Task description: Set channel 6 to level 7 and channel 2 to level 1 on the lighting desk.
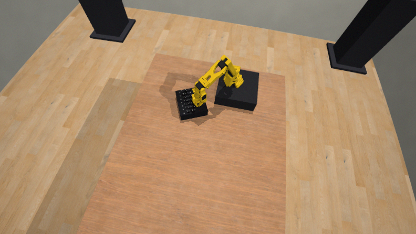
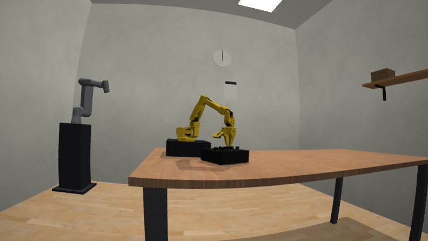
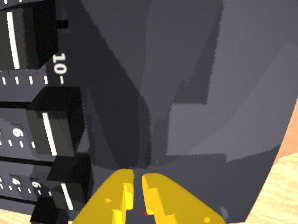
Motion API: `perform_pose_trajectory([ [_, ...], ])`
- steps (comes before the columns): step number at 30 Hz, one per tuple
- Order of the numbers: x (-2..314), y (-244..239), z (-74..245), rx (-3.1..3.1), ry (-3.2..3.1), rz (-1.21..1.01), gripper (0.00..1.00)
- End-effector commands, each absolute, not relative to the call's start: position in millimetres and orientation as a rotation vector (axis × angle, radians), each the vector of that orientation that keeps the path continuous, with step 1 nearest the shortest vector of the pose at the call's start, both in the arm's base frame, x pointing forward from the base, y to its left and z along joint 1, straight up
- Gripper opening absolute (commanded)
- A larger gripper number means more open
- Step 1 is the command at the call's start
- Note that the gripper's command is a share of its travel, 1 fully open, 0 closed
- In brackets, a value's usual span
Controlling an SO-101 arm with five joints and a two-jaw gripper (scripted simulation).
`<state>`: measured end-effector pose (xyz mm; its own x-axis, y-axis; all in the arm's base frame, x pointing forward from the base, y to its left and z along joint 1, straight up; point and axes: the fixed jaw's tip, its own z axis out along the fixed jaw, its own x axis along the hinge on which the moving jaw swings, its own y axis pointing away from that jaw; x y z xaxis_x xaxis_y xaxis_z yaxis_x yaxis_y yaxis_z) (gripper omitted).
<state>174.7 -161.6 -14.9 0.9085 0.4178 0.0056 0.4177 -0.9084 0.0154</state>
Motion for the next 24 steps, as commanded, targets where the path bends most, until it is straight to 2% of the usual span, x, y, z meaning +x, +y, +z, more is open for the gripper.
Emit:
perform_pose_trajectory([
  [1,172.6,-162.5,-16.7,3.07,0.671,-0.001,0.0],
  [24,173.8,-165.4,-16.4,3.07,0.671,-0.001,0.0],
])
